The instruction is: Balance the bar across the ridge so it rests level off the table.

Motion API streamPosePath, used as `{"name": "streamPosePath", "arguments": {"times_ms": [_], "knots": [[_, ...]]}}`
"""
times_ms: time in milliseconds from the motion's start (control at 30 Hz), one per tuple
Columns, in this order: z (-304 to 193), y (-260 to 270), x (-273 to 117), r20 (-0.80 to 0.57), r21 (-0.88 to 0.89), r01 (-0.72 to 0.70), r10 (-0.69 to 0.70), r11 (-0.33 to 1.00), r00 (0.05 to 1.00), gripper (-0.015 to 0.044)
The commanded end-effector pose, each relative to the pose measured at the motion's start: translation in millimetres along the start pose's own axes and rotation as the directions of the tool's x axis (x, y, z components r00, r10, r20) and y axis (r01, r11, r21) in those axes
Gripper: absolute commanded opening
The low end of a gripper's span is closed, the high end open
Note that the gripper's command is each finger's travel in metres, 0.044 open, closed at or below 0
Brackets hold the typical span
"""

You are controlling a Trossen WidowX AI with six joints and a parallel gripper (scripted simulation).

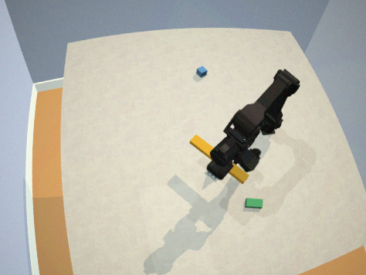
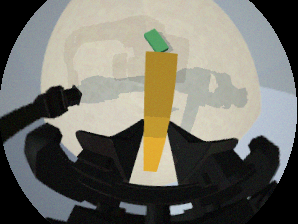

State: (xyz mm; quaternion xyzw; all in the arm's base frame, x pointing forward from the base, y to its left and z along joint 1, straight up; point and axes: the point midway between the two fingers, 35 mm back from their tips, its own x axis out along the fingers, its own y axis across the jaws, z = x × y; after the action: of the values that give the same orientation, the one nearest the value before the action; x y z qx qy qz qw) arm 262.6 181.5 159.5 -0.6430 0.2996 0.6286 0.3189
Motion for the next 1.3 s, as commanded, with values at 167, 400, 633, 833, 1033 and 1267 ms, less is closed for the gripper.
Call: {"name": "streamPosePath", "arguments": {"times_ms": [167, 400, 633, 833, 1033, 1267], "knots": [[2, 1, 16, 0.005, -0.006, -0.005, 0.005, 1.000, 1.000, 0.0000], [2, 2, 28, 0.005, -0.006, -0.005, 0.005, 1.000, 1.000, 0.0000], [2, 3, 39, 0.005, -0.006, -0.005, 0.005, 1.000, 1.000, 0.0000], [2, 3, 40, 0.005, -0.006, -0.005, 0.005, 1.000, 1.000, 0.0000], [2, 3, 38, 0.005, -0.006, -0.005, 0.005, 1.000, 1.000, 0.0000], [2, 3, 38, 0.005, -0.006, -0.005, 0.005, 1.000, 1.000, 0.0000]]}}
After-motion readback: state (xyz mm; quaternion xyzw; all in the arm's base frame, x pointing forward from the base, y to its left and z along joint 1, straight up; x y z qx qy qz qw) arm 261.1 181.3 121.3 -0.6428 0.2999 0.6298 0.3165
